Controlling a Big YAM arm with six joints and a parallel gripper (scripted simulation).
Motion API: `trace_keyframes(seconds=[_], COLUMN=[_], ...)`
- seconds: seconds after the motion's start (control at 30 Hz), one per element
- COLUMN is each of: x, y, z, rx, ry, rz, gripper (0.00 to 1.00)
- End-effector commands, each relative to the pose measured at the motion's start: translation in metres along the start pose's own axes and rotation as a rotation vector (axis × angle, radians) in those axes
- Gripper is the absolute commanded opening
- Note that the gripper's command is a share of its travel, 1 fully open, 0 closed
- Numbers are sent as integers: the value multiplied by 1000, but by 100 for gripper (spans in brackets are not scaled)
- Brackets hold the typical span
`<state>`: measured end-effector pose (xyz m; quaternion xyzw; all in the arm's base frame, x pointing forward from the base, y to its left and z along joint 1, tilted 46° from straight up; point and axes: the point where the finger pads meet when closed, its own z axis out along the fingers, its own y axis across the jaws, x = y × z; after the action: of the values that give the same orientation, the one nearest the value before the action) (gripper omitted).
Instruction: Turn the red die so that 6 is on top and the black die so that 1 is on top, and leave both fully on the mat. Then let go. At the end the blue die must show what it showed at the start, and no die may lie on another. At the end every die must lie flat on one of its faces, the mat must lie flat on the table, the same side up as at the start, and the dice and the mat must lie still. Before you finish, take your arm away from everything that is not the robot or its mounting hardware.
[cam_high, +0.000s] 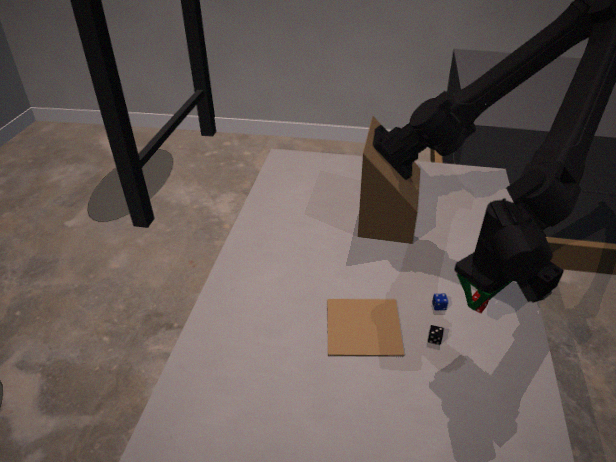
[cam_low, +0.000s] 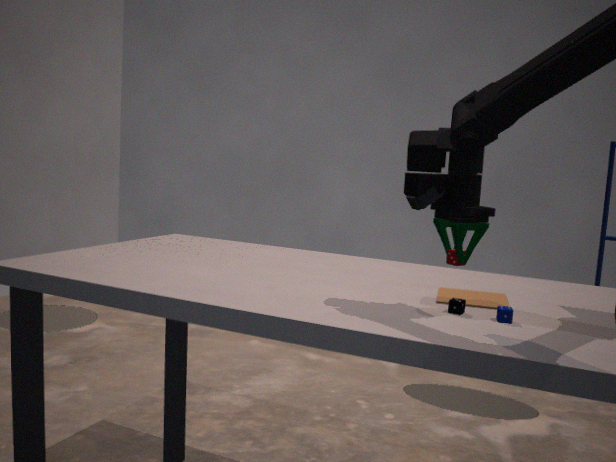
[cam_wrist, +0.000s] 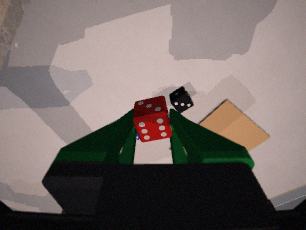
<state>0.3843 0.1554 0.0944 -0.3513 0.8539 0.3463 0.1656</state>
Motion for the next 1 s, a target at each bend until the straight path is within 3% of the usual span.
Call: trace_keyframes(seconds=[0.0, 0.17, 0.4, 0.73, 0.97], x=[-5, -5, 29, 53, 97], y=[-13, -28, -88, -119, -164], z=[-11, -14, -16, -17, -19], rx=[16, 26, 33, 34, 32], ry=[-17, -20, -10, -7, -10], rz=[-13, -74, -316, -454, -672], gripper=[20, 20, 20, 20, 20])
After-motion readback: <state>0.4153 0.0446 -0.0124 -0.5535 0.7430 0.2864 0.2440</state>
